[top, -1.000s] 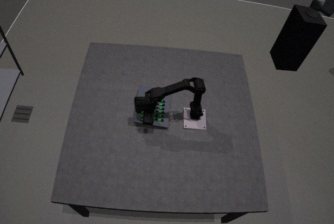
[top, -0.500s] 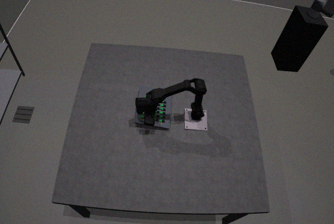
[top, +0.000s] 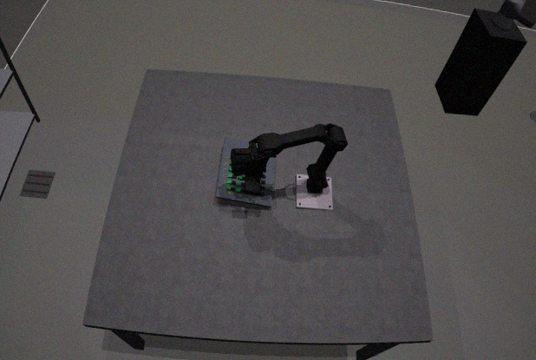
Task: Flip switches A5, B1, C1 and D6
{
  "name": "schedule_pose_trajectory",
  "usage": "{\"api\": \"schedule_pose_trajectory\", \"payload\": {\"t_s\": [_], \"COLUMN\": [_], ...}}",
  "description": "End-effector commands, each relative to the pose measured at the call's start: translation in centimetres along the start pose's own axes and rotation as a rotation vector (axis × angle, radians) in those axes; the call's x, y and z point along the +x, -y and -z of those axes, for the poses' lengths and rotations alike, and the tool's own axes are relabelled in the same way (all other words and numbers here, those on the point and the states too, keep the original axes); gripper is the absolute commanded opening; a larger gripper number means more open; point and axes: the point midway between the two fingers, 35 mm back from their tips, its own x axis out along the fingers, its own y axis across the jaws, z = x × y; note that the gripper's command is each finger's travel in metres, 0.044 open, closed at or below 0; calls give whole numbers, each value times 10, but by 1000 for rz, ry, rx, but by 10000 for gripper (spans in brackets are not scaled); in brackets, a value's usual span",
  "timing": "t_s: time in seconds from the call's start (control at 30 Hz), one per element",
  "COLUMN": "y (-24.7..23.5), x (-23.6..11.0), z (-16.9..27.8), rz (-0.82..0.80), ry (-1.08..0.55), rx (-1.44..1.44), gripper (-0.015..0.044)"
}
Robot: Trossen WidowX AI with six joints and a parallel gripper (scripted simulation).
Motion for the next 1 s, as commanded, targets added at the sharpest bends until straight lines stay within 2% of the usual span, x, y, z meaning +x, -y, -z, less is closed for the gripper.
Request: {"api": "schedule_pose_trajectory", "payload": {"t_s": [0.0, 0.17, 0.33, 0.97], "y": [1, 1, 1, 1], "x": [3, 5, 38, 58], "z": [28, 28, 29, 29], "rz": [5, 5, 5, 5], "ry": [-12, -11, 14, 14], "rx": [-2, -2, -2, -2], "gripper": [0, 0, 0, 0]}}
